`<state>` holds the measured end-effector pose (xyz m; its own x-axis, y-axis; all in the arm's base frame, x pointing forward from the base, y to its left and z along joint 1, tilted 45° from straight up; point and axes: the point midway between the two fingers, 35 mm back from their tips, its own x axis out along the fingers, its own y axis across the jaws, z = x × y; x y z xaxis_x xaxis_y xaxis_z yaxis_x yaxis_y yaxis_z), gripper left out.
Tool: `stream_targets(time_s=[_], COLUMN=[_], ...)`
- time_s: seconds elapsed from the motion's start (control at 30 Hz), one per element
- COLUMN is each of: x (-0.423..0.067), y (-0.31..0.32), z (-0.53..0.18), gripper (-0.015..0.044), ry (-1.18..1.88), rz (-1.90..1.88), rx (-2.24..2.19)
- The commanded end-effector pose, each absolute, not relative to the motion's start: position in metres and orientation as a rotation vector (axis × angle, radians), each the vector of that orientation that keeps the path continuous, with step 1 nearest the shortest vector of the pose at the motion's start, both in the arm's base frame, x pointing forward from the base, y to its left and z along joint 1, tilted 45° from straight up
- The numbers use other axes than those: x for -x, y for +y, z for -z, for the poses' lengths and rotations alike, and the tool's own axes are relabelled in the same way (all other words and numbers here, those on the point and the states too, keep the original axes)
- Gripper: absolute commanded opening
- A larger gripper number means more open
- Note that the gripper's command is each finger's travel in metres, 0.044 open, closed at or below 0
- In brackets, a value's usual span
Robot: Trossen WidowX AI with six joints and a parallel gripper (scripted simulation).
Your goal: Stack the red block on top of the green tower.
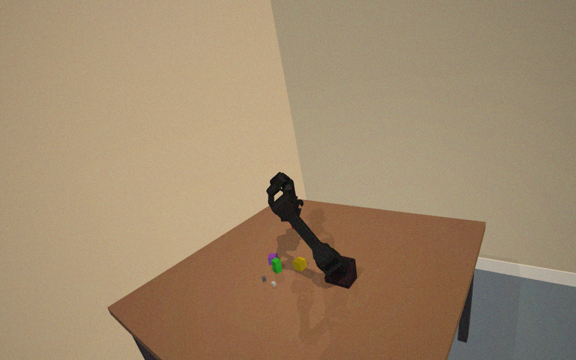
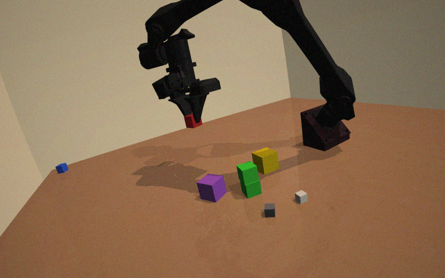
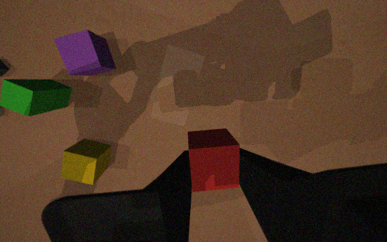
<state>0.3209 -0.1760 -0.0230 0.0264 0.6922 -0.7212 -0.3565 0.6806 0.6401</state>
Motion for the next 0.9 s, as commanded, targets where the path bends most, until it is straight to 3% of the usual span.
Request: stream_targets(time_s=[0.0, 0.87], x=[-0.324, -0.311], y=[-0.163, -0.059], z=[0.006, -0.095], gripper=[0.0, 0.0], ry=[1.315, 1.314], rz=[-0.831, -0.835], rx=[-0.313, -0.321])
